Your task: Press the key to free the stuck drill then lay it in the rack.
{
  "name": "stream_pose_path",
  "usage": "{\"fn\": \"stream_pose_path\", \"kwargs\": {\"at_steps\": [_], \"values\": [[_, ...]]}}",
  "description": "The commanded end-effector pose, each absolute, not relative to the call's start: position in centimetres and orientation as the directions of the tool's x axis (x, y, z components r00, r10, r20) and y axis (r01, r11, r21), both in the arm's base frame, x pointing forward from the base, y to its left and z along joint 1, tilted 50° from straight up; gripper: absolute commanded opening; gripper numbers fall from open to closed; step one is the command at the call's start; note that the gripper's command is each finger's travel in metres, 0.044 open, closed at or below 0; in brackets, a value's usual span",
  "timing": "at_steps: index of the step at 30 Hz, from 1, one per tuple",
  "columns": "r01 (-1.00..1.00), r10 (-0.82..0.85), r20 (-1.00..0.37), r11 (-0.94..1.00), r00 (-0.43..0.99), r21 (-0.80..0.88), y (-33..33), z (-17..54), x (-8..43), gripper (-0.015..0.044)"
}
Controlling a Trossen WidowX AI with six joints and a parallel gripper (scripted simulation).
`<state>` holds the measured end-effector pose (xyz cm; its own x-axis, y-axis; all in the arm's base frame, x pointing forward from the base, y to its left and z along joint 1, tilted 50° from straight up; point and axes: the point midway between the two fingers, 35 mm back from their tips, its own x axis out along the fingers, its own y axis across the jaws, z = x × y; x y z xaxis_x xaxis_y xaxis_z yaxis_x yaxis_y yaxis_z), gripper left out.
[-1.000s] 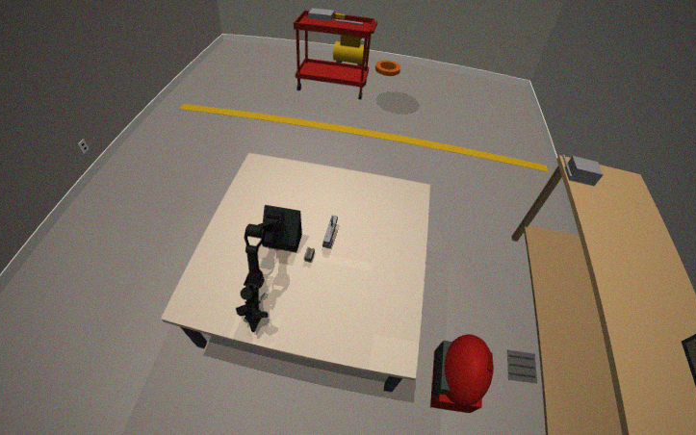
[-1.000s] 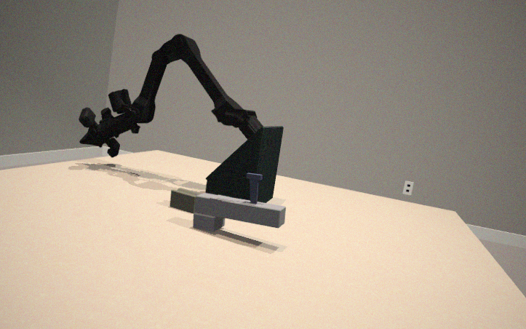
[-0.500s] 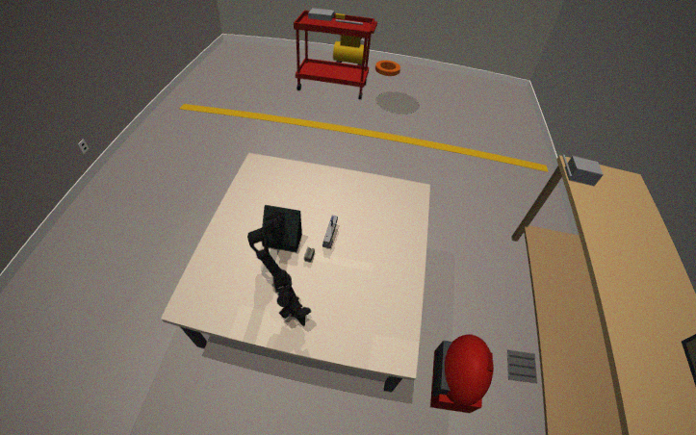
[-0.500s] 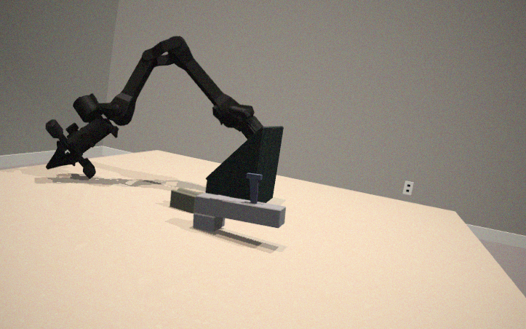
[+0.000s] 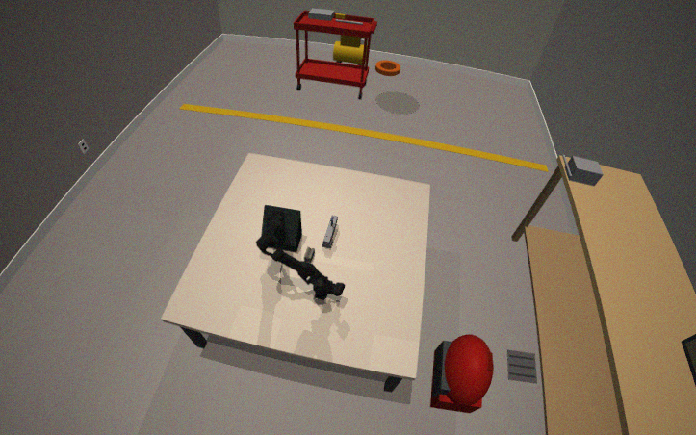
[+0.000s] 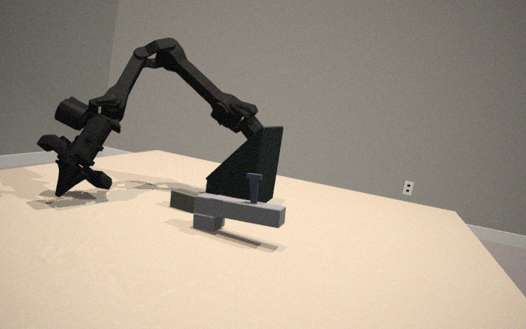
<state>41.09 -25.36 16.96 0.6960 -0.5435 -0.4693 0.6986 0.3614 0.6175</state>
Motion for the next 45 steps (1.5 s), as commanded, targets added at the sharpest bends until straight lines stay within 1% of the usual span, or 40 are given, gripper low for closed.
{"fn": "stream_pose_path", "kwargs": {"at_steps": [1, 4, 7, 10, 14, 18, 21, 25, 27, 30, 32, 36, 45], "values": [[0.743, -0.492, -0.558, 0.387, 0.668, 0.547, -22.0, 14.0, 42.5, 0.0000], [0.769, -0.449, -0.629, 0.442, 0.635, 0.461, -18.5, 11.2, 43.2, 0.0000], [0.782, -0.427, -0.670, 0.468, 0.608, 0.411, -16.6, 9.6, 43.5, 0.0000], [0.799, -0.396, -0.736, 0.509, 0.548, 0.321, -13.5, 7.1, 43.5, 0.0000], [0.790, -0.369, -0.828, 0.598, 0.422, 0.136, -7.8, 2.9, 42.4, 0.0000], [0.719, -0.387, -0.875, 0.691, 0.290, -0.067, -2.6, -0.5, 40.2, 0.0000], [0.620, -0.433, -0.880, 0.750, 0.197, -0.230, 0.9, -2.6, 37.9, 0.0000], [0.389, -0.553, -0.827, 0.786, 0.097, -0.480, 5.4, -4.8, 33.7, 0.0000], [0.253, -0.625, -0.776, 0.766, 0.080, -0.591, 7.2, -5.4, 31.5, 0.0000], [0.053, -0.725, -0.682, 0.688, 0.097, -0.724, 9.3, -5.7, 28.7, 0.0000], [0.008, -0.746, -0.657, 0.661, 0.109, -0.750, 9.7, -5.8, 28.0, 0.0000], [0.007, -0.734, -0.671, 0.675, 0.104, -0.738, 9.9, -6.1, 27.8, 0.0000], [0.008, -0.746, -0.657, 0.661, 0.109, -0.750, 8.6, -6.6, 28.3, 0.0000]]}}
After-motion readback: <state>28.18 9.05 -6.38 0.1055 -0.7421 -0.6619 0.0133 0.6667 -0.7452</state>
